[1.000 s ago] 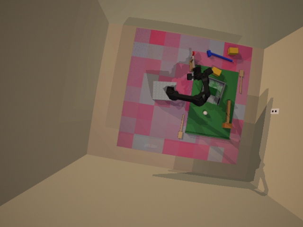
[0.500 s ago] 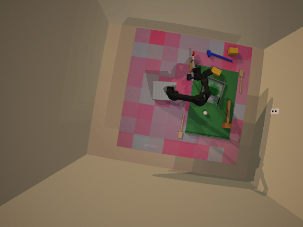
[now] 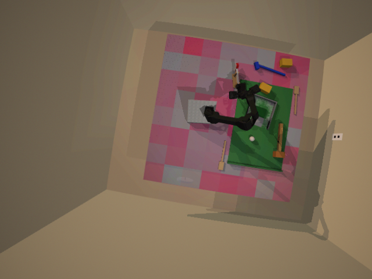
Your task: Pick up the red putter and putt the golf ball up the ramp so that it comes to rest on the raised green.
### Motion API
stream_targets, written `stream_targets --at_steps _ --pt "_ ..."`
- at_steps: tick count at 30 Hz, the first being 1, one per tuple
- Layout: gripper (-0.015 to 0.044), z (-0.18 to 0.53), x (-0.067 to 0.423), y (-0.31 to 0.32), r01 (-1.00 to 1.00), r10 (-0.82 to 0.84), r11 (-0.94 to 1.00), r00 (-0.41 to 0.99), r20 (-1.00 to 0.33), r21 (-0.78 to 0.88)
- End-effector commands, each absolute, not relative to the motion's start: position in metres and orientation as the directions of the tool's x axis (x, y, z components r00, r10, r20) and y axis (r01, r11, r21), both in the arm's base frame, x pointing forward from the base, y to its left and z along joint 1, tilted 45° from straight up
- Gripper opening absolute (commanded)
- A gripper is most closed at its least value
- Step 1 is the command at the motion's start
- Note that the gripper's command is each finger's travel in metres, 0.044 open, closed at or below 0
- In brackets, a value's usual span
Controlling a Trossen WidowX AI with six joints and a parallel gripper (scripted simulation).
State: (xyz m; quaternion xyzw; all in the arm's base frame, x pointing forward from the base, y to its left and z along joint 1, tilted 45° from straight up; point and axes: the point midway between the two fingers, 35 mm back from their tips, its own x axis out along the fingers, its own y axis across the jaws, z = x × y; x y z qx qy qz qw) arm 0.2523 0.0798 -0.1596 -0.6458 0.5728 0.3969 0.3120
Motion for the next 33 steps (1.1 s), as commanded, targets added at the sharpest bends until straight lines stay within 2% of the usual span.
stream_targets --at_steps 1,3,10,25,29,33 --pt "0.0099 -0.159 0.253 0.080 -0.988 -0.491 -0.149 0.030 -0.870 0.050" --pt "0.0046 -0.159 0.253 0.080 -0.988 -0.491 -0.149 0.030 -0.870 0.050" --pt "0.0000 -0.158 0.253 0.081 -0.988 -0.491 -0.149 0.030 -0.871 0.050" --pt "0.0000 -0.089 0.246 0.151 -0.987 -0.487 -0.149 0.027 -0.873 0.053" --pt "0.0000 -0.093 0.246 0.147 -0.986 -0.495 -0.156 0.031 -0.868 0.054" --pt "0.0000 -0.076 0.252 0.137 -0.997 -0.499 -0.076 0.040 -0.866 -0.002"
